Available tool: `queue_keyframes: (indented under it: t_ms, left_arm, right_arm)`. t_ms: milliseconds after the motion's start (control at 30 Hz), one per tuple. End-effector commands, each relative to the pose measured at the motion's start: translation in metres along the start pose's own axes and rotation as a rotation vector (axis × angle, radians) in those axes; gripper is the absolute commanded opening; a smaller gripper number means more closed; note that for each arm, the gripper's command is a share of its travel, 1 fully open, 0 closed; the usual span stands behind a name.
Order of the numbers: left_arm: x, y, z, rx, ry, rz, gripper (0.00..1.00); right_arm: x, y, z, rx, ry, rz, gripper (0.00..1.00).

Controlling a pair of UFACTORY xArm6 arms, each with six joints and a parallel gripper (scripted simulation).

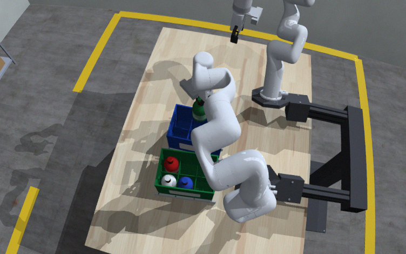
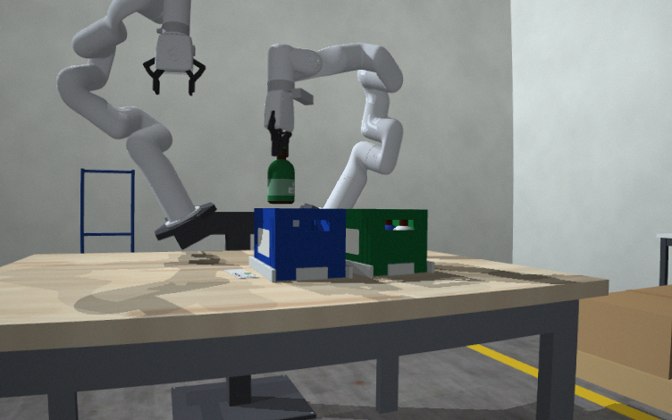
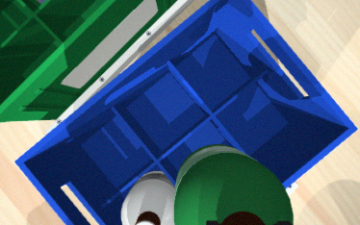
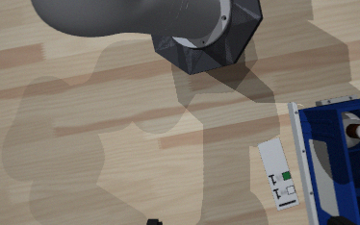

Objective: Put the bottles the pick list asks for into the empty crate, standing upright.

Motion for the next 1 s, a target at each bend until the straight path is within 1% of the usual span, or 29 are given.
queue_keyframes:
  t_ms: [0, 267, 967]
  left_arm:
    - [0.001, 0.003, 0.0, 0.0, 0.001, 0.006, 0.0]
    - [0.001, 0.003, 0.0, 0.0, 0.001, 0.006, 0.0]
    - [0.001, -0.016, 0.0, 0.0, 0.001, 0.006, 0.0]
  right_arm:
    - [0.0, 0.001, 0.0, 0.0, -0.001, 0.002, 1.0]
    - [0.0, 0.001, 0.0, 0.0, -0.001, 0.002, 1.0]
    - [0.0, 0.001, 0.0, 0.0, -0.001, 0.002, 1.0]
Point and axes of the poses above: on each arm, the point where the finger pads meet when closed, its own y axis back along the fingers, its own x axis across the jaws, z = x × y, the point moved 1 cm from there along y, back along the fingers, and after that the axes turned 15 degrees about -y, right-handed, at the moved point
